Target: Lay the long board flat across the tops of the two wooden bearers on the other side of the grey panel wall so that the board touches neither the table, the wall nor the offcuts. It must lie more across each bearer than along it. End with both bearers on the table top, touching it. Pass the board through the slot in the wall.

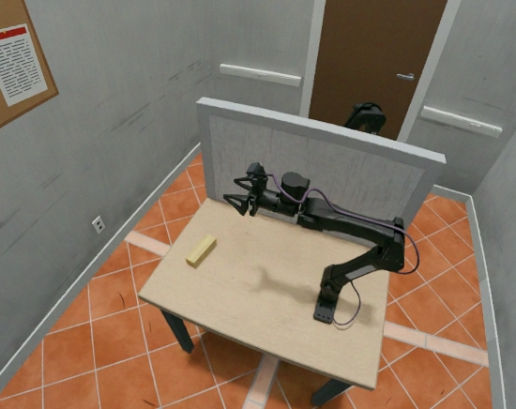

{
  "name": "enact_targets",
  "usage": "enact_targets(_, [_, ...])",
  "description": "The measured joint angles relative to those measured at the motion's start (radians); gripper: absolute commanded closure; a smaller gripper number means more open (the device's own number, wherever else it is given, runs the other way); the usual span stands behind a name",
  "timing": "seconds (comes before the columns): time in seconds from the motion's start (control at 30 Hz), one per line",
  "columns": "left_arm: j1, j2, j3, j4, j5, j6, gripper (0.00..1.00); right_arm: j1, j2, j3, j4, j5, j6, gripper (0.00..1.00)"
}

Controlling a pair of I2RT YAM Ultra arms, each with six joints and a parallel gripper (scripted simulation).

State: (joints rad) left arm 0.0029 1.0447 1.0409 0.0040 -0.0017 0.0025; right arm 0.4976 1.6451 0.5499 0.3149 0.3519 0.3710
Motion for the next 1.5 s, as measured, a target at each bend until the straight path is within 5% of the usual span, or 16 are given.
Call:
enact_targets(0.8, [0.0,0.0,0.0,0.0,0.0,0.0,0.23,0.01,-0.046,-0.013,-0.024,0.01,0.008,0.23])
enact_targets(1.3, [0.0,0.0,0.0,0.0,0.0,0.0,0.23,0.098,-0.309,-0.05,-0.256,0.065,0.068,0.23])
enact_targets(1.5, [0.0,0.0,0.0,0.0,0.0,0.0,0.23,0.1,-0.32,-0.067,-0.266,0.068,0.073,0.23])
